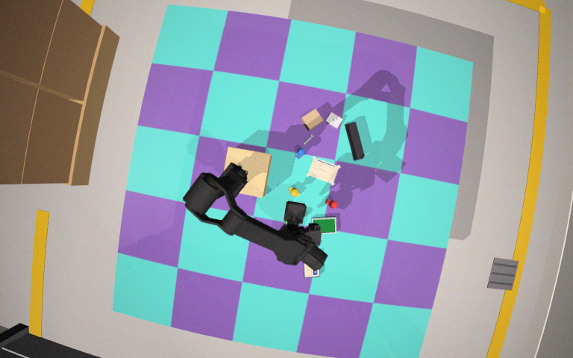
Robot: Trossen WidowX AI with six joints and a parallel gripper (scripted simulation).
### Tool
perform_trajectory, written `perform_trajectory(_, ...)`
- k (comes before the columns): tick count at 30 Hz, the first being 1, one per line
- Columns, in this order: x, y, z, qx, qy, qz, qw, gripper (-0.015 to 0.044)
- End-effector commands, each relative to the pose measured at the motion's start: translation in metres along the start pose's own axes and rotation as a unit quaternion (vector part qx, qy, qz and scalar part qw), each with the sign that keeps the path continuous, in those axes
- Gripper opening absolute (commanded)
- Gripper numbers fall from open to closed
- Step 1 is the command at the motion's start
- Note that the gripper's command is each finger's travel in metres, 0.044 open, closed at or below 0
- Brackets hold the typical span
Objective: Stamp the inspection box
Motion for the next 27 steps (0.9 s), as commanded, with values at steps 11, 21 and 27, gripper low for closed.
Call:
perform_trajectory(11,-0.004,0.004,0.018,-0.001,-0.004,0.006,1.000,0.0214)
perform_trajectory(21,-0.004,0.004,0.034,-0.001,-0.004,0.006,1.000,0.0214)
perform_trajectory(27,-0.004,0.004,0.044,-0.001,-0.004,0.006,1.000,0.0214)
Point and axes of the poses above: the point midway between the two fingers, 35 mm back from their tips, its own z axis out along the fingers, its own x axis across the jaws, y = z × x, the point moved 2 cm from there along -z, back along the fingers, and after that the axes turned 6 degrees about z, right-handed, at the moved point
